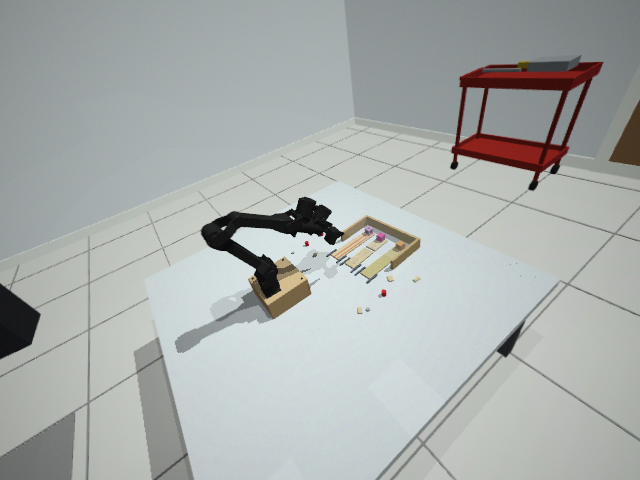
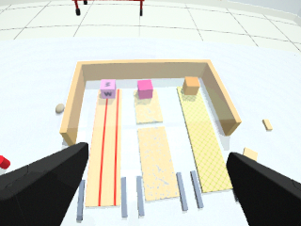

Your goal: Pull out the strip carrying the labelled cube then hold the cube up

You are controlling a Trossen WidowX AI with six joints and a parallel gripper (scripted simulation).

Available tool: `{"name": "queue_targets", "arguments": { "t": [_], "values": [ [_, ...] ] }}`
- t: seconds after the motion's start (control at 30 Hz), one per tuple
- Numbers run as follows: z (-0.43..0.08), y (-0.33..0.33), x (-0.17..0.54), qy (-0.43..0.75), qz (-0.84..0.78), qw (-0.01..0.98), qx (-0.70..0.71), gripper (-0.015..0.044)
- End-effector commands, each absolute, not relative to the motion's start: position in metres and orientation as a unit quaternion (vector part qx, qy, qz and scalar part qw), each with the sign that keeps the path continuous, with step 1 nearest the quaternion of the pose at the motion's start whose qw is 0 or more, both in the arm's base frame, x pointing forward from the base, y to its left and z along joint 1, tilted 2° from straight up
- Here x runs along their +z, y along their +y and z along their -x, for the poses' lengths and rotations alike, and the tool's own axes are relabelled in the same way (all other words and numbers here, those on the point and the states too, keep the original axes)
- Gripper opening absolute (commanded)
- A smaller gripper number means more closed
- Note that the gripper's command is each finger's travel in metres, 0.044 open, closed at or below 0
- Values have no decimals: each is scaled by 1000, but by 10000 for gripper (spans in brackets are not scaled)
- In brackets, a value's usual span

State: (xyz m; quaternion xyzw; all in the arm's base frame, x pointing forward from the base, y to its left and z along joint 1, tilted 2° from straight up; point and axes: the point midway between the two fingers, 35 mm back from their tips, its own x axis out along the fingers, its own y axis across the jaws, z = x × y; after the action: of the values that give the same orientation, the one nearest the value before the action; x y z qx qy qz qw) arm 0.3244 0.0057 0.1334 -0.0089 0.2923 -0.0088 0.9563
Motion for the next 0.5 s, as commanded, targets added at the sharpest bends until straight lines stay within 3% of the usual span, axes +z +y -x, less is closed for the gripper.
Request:
{"name": "queue_targets", "arguments": {
  "t": [0.0, 0.27, 0.47],
  "values": [
    [-320, -3, 129, 302, 12, 953, -15, 400],
    [-320, -3, 129, 302, 12, 953, -15, 400],
    [-342, 13, 110, 400, 15, 916, 3, 242]
  ]
}}
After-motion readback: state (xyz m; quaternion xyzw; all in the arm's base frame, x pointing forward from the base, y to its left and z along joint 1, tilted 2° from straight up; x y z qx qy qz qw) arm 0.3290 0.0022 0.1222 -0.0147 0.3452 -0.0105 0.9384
